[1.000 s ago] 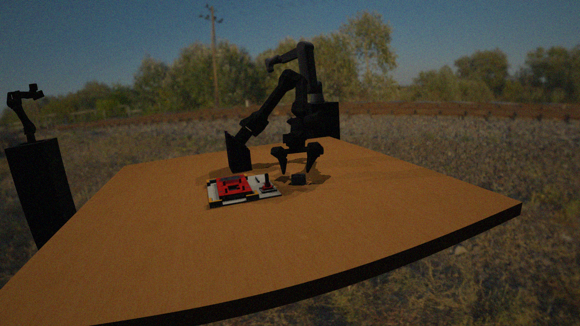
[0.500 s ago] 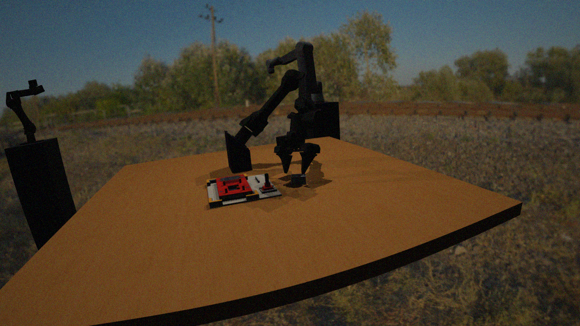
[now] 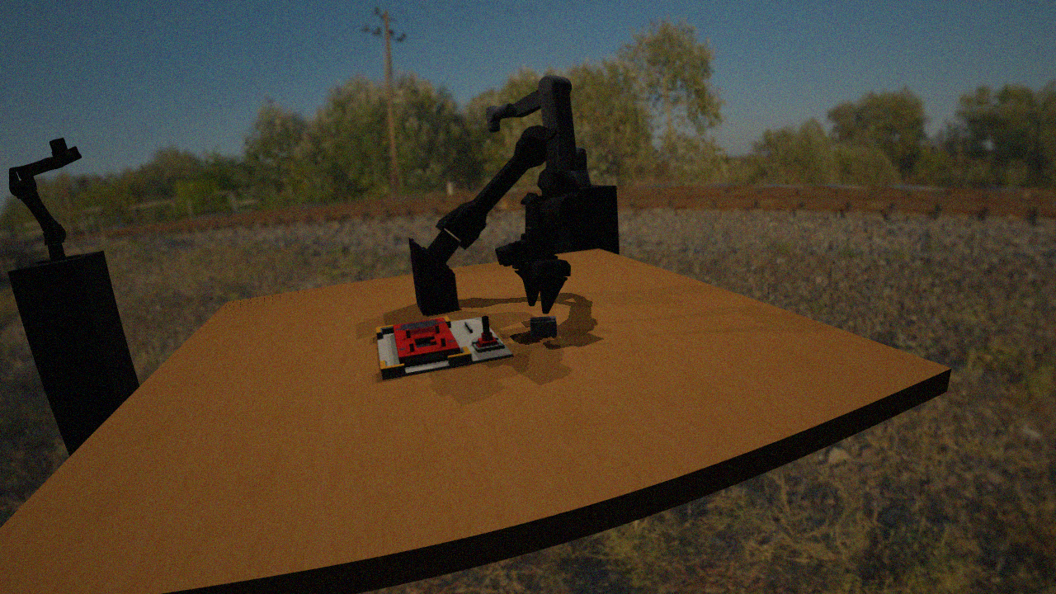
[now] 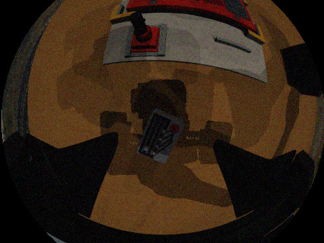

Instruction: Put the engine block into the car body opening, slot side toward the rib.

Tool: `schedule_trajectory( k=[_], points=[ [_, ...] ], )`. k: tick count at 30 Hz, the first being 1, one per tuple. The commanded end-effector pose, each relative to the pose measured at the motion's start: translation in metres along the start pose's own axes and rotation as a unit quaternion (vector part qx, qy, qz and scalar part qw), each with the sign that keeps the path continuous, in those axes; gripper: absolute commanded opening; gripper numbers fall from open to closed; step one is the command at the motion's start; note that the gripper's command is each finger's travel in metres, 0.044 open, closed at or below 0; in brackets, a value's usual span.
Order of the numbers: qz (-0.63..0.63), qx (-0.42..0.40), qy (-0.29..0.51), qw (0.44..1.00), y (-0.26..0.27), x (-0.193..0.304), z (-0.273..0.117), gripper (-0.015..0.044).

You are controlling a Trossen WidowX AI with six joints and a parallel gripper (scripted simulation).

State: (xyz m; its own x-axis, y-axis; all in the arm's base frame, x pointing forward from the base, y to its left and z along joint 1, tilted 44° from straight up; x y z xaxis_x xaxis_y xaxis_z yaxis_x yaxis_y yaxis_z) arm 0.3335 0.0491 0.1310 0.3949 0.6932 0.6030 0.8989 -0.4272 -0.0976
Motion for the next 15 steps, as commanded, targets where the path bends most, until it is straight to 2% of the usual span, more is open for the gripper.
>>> schedule_trajectory(
  k=[1,8,15],
  points=[
    [0.06,0.027,0.015,0.998,0.005,0.0,-0.005,0.044],
    [0.151,0.068,0.037,0.986,0.012,0.0,-0.013,0.044],
    [0.153,0.068,0.038,0.985,0.019,-0.002,-0.012,0.044]
  ],
)
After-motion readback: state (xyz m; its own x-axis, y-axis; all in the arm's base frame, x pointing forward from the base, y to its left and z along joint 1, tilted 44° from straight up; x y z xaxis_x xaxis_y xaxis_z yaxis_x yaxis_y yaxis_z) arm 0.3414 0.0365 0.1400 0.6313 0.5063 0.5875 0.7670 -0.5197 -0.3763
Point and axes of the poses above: the point midway between the two fingers, 35 mm back from their tips, its own z axis out along the fingers, its own y axis across the jaws, x = y × z, the point moved 6 cm from there along -z, back along the fingers, and after that the axes turned 15 degrees about z, right-handed, at the moved point
